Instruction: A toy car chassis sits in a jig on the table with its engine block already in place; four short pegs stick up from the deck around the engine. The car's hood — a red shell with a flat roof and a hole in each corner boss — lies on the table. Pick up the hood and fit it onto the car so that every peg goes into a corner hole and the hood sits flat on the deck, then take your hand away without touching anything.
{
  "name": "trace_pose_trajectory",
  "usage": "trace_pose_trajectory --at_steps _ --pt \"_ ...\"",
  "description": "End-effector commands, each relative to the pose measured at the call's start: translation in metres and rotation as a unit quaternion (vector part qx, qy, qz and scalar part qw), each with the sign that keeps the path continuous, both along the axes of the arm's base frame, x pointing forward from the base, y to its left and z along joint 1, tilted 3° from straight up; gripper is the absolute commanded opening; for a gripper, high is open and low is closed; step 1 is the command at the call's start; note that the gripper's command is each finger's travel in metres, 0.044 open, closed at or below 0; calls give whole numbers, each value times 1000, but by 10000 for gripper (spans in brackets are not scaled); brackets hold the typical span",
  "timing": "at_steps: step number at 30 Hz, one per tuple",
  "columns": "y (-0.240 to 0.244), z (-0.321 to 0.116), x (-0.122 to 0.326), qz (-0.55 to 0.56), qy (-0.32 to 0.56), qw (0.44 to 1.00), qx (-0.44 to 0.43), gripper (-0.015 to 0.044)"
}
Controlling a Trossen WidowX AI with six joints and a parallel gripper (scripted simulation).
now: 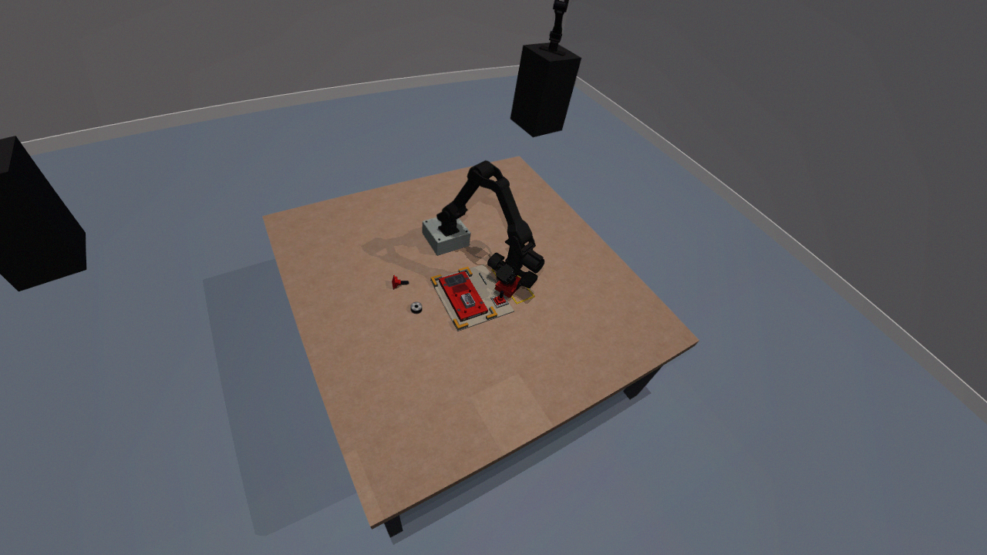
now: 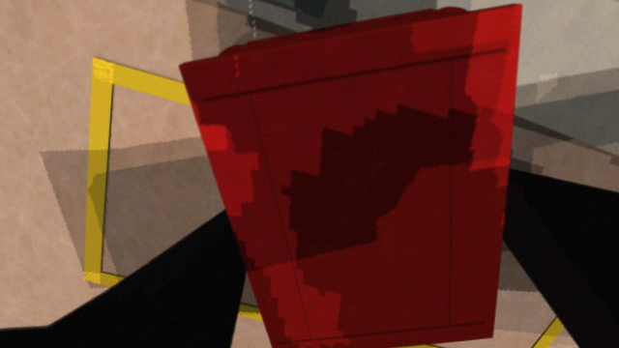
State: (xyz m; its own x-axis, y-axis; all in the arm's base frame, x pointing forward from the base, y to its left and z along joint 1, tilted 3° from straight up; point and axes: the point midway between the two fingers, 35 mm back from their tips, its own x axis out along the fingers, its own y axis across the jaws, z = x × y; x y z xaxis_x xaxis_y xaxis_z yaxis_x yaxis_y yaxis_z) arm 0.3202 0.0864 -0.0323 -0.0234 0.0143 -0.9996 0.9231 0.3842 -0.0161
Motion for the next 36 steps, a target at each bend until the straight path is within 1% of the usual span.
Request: trace_pose_trajectory --at_steps 1,10,11,36 --pt "0 0 0 0 0 1000 0 249" --pt "0 9 0 0 0 1000 0 12" --pt "0 10 0 0 0 1000 0 0" --pt "-1 75 2 0 0 1000 0 0"
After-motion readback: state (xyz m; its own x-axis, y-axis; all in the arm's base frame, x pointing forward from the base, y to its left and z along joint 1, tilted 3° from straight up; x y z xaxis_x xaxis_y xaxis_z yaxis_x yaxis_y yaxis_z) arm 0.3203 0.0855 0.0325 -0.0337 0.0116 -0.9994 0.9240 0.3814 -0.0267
